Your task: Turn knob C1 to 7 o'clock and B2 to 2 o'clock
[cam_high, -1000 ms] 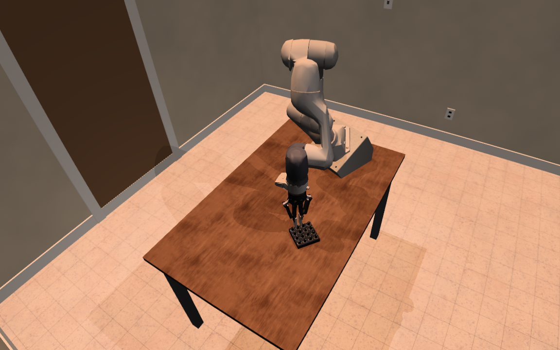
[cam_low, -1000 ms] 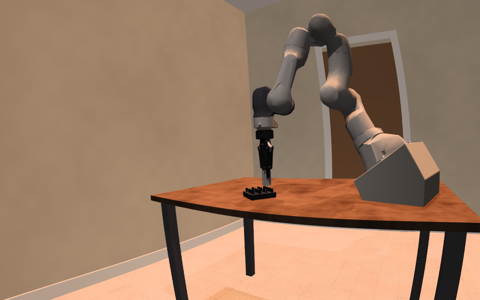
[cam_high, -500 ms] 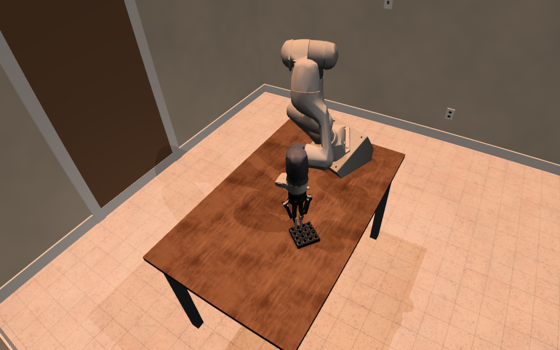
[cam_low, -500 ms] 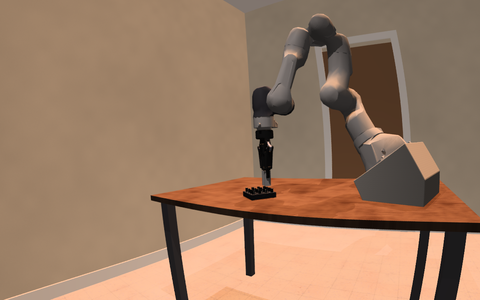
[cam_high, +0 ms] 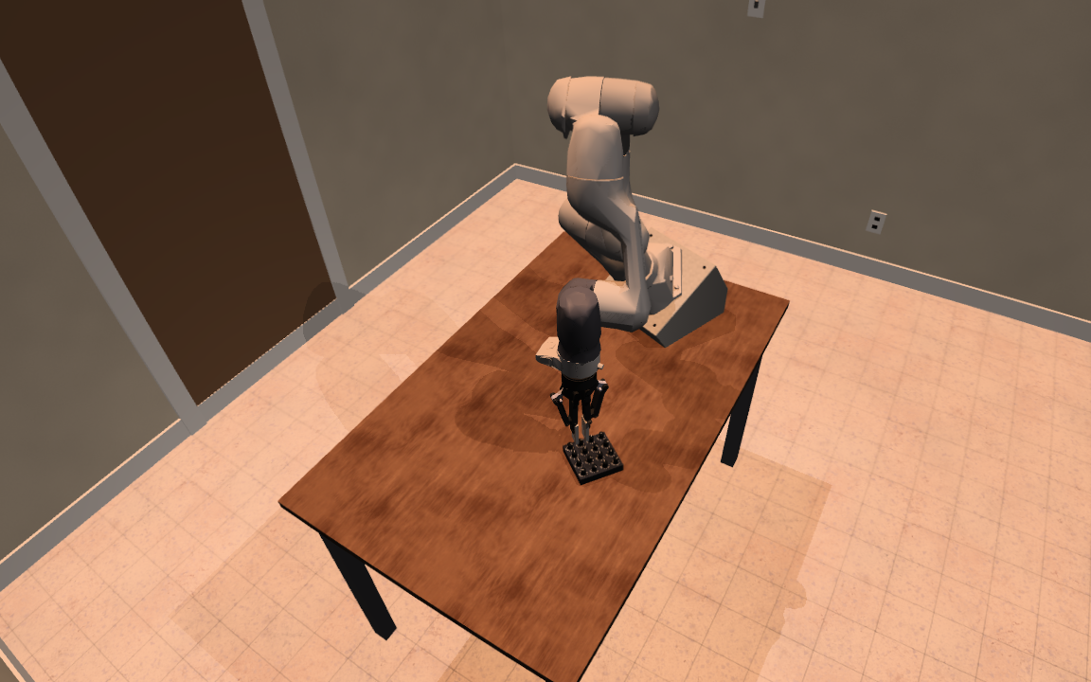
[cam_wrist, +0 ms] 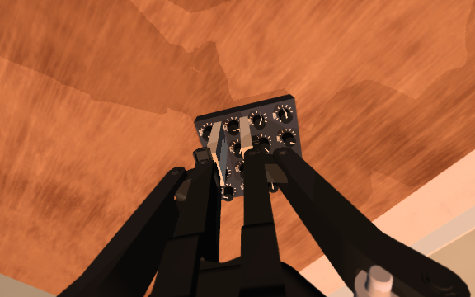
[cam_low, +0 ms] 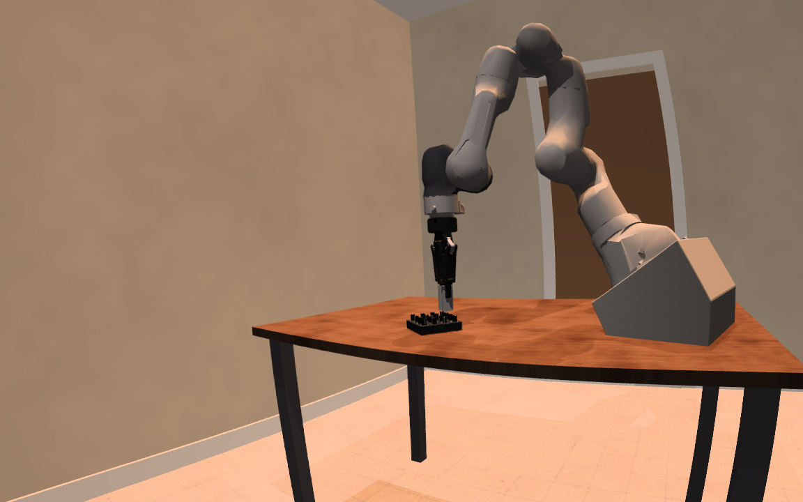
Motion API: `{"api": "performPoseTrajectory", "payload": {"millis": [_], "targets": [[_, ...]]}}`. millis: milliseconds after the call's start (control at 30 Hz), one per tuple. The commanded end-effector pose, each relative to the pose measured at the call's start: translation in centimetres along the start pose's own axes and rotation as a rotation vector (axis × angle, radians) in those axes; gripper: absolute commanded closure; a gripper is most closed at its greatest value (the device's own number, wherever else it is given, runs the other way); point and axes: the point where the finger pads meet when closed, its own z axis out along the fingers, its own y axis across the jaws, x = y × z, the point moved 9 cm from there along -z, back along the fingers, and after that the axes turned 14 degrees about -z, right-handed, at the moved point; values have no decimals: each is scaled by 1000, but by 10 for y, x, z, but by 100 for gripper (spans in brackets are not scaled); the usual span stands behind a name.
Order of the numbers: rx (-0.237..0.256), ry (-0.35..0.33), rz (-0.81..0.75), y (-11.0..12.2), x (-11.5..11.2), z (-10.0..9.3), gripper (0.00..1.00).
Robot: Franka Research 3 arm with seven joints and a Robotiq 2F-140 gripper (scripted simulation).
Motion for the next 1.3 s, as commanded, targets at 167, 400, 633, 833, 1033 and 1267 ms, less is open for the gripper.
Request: {"api": "performPoseTrajectory", "payload": {"millis": [167,400,633,833,1033,1267], "targets": [[0,-2,5,0,-1,0,88],[0,-2,5,0,-1,0,88],[0,-2,5,0,-1,0,88],[0,-2,5,0,-1,1,88],[0,-2,5,0,-1,4,88],[0,-2,5,0,-1,8,88]]}}
